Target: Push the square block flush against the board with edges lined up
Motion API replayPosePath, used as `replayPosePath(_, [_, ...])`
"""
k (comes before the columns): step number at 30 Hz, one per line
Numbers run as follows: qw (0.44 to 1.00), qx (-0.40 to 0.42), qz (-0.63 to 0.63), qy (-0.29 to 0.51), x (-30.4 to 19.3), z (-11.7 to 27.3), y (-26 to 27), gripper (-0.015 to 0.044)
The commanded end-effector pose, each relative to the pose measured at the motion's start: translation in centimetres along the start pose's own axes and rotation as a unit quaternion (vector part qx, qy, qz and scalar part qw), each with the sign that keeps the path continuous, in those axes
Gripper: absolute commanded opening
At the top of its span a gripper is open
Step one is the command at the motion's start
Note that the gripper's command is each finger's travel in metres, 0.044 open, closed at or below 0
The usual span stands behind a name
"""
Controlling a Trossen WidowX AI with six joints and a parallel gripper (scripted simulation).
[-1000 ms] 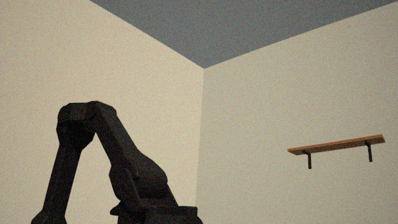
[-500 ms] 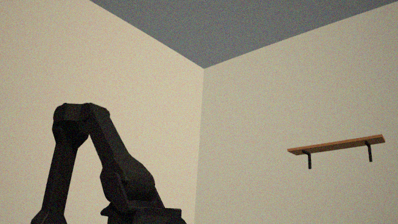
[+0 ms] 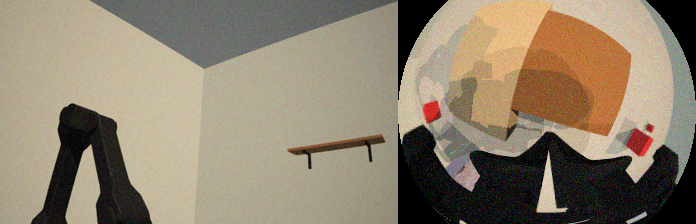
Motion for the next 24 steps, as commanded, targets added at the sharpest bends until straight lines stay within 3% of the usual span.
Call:
replayPosePath(1, [1.000,0.000,0.002,0.002,0.3,-0.2,0.0,0.0000])
replayPosePath(24, [1.000,0.000,0.002,0.001,2.6,-0.2,-0.1,0.0000])
Point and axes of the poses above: the point midway between the two fingers, 35 mm back from their tips, its own z axis back along the fingers, its own y axis across the jaws, x = y × z, the point moved 6 cm from there along z, back along the fingers
